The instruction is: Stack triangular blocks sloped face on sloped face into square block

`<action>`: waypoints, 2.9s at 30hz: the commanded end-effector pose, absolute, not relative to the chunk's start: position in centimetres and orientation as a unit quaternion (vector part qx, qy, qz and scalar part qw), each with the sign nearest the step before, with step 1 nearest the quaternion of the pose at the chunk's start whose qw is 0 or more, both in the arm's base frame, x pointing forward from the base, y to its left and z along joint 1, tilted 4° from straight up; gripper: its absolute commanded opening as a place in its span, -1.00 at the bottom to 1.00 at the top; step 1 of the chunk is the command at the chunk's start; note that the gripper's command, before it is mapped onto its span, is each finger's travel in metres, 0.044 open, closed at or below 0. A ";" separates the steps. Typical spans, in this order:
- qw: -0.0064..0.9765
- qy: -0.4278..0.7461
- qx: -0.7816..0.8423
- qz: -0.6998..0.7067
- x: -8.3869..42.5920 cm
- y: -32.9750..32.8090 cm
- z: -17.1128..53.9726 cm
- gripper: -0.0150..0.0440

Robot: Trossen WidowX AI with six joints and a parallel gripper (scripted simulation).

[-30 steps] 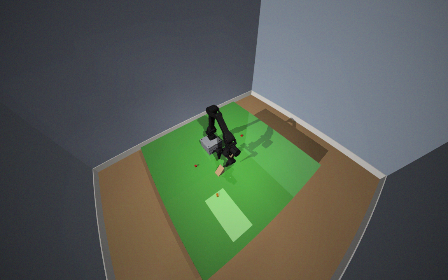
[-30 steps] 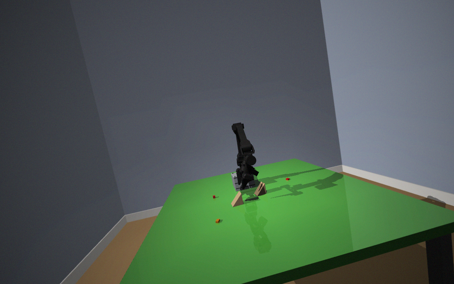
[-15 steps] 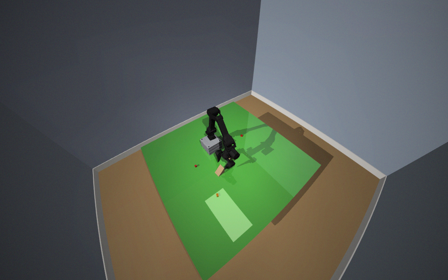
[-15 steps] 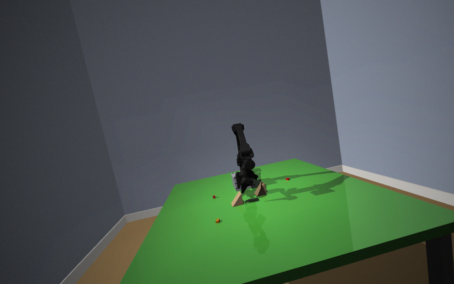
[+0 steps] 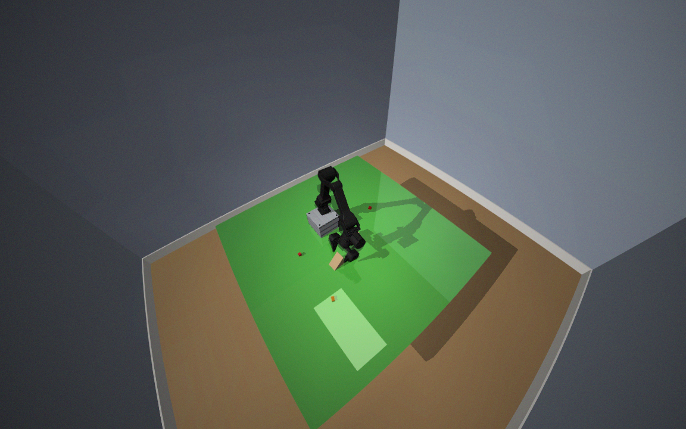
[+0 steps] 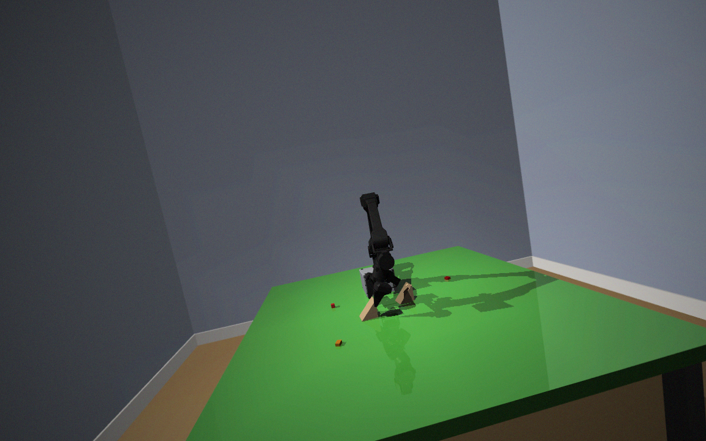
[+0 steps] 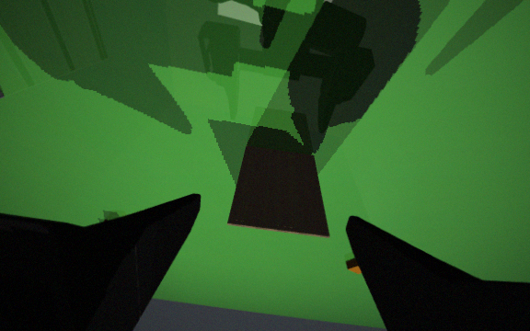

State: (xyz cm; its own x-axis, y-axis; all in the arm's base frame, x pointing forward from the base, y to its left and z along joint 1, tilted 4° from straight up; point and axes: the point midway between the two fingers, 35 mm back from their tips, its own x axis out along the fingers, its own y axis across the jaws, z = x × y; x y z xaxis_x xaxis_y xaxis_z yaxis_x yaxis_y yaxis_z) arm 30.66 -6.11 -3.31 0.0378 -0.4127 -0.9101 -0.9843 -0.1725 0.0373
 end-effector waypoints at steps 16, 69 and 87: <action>0.335 0.547 -0.637 0.427 30.8 -7.3 -6.2 1.00; 0.430 0.479 -0.544 0.538 31.1 -10.0 -5.6 -0.49; 0.525 0.371 -0.411 0.646 31.7 -13.1 -4.4 -0.49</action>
